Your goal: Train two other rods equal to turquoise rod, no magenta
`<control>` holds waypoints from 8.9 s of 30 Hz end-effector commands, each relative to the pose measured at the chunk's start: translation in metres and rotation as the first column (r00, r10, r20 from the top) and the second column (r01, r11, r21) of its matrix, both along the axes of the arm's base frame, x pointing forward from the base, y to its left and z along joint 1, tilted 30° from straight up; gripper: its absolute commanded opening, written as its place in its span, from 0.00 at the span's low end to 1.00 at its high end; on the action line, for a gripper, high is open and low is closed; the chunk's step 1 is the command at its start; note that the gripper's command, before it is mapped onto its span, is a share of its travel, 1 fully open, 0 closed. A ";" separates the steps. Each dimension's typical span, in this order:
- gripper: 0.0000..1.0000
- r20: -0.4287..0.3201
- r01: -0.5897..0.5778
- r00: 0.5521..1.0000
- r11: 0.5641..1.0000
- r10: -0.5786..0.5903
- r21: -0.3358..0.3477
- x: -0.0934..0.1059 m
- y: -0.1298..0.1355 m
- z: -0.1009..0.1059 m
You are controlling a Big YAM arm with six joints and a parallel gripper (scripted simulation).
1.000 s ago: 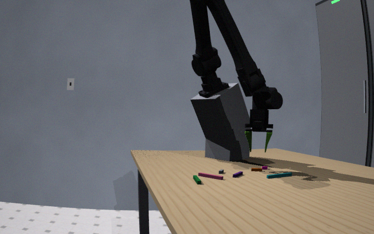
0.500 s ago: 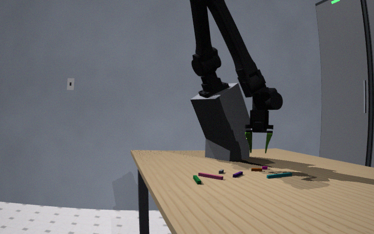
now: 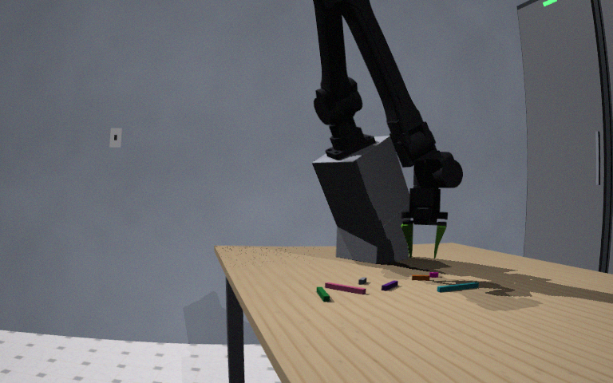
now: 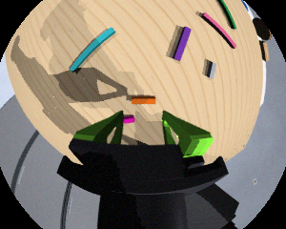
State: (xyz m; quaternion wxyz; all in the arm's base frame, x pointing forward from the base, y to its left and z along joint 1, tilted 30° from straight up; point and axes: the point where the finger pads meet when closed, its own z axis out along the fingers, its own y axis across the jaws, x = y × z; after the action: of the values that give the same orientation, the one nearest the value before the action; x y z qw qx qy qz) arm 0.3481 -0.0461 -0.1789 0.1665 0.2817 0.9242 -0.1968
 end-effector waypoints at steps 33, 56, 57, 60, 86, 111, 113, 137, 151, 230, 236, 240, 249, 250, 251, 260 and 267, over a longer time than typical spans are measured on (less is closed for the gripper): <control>0.54 -0.014 -0.004 1.000 1.000 0.004 -0.001 0.002 -0.017 -0.031; 0.54 -0.014 -0.003 1.000 1.000 0.003 -0.001 0.002 -0.017 -0.031; 0.54 -0.014 -0.003 1.000 1.000 0.003 -0.001 0.002 -0.017 -0.031; 0.54 -0.014 -0.003 1.000 1.000 0.003 -0.001 0.002 -0.017 -0.031; 0.54 -0.012 -0.009 1.000 1.000 0.009 0.000 -0.004 -0.008 -0.033; 0.54 -0.012 -0.008 1.000 1.000 0.008 0.000 -0.004 -0.009 -0.033; 0.54 -0.012 -0.008 1.000 1.000 0.008 0.000 -0.004 -0.009 -0.033; 0.54 -0.015 -0.012 1.000 1.000 0.012 0.000 -0.006 -0.007 -0.034; 0.54 -0.015 -0.012 1.000 1.000 0.012 0.000 -0.006 -0.007 -0.034; 0.54 -0.009 -0.010 1.000 1.000 0.010 -0.001 -0.002 -0.010 -0.035; 0.54 -0.005 -0.003 1.000 1.000 0.003 -0.002 0.002 -0.017 -0.038; 0.54 -0.007 -0.003 1.000 1.000 0.003 -0.001 0.001 -0.019 -0.042; 0.54 -0.027 -0.012 1.000 1.000 0.012 -0.002 -0.004 -0.019 -0.048; 0.54 -0.020 -0.008 1.000 1.000 0.008 -0.002 -0.002 -0.021 -0.048; 0.54 -0.015 -0.005 1.000 1.000 0.005 -0.002 0.000 -0.022 -0.048; 0.54 -0.015 -0.006 1.000 1.000 0.006 -0.001 0.000 -0.021 -0.049; 0.54 -0.015 -0.006 1.000 1.000 0.006 -0.001 0.000 -0.021 -0.049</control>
State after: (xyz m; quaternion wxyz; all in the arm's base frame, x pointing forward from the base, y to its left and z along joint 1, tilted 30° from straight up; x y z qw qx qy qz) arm 0.3495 -0.0650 -0.2239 0.1628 0.2792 0.9252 -0.1988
